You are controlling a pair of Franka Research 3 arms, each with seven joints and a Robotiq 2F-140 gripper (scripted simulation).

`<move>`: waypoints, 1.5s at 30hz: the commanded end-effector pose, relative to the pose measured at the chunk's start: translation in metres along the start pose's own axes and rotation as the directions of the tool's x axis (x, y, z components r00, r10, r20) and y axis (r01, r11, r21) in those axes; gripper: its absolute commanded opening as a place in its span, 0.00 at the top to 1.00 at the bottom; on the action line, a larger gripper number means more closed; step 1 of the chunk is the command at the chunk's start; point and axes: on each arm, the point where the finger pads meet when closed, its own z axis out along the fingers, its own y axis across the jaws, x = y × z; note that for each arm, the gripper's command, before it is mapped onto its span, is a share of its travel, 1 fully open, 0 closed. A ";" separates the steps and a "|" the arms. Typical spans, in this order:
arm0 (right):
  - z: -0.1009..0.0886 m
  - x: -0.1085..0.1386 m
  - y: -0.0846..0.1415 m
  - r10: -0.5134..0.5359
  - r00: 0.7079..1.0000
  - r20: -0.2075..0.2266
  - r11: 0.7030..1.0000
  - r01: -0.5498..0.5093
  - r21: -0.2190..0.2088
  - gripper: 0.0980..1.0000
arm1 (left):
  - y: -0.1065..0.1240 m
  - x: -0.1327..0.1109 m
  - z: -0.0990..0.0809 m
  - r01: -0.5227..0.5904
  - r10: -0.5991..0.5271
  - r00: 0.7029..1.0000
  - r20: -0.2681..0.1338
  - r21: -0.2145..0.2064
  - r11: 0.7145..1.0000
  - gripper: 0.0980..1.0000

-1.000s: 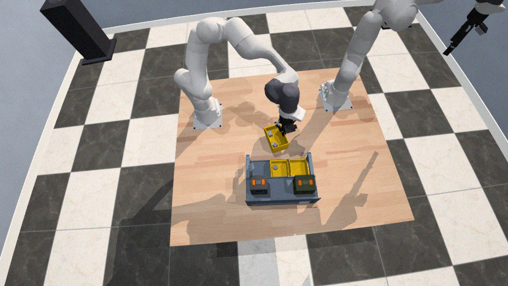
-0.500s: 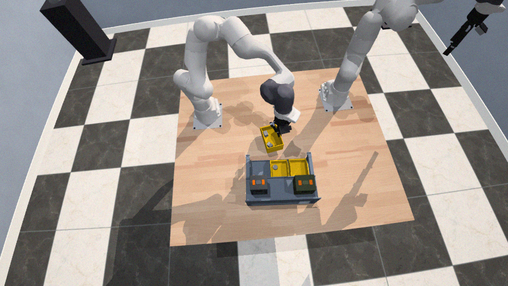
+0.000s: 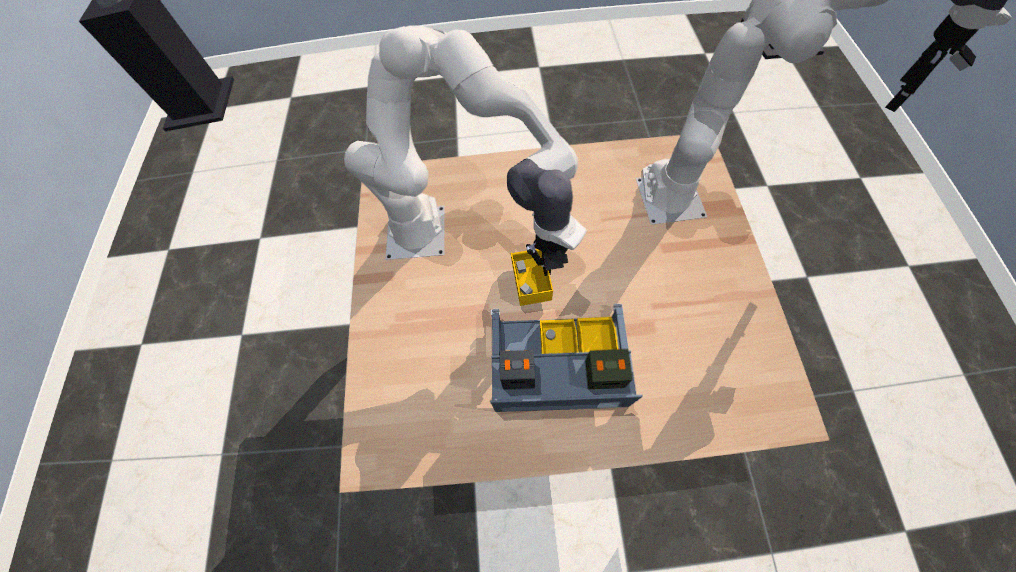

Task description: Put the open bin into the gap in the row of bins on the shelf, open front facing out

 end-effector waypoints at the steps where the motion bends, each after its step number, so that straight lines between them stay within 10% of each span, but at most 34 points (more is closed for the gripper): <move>1: -0.002 0.002 0.001 0.027 1.000 -0.008 1.000 -0.027 0.007 1.00 | 0.000 0.000 0.000 0.000 0.000 1.000 0.000 0.000 1.000 0.00; 45: 0.000 0.000 0.044 0.138 0.990 -0.007 0.990 -0.138 0.008 1.00 | 0.000 0.000 0.000 0.000 0.000 1.000 0.000 0.000 1.000 0.00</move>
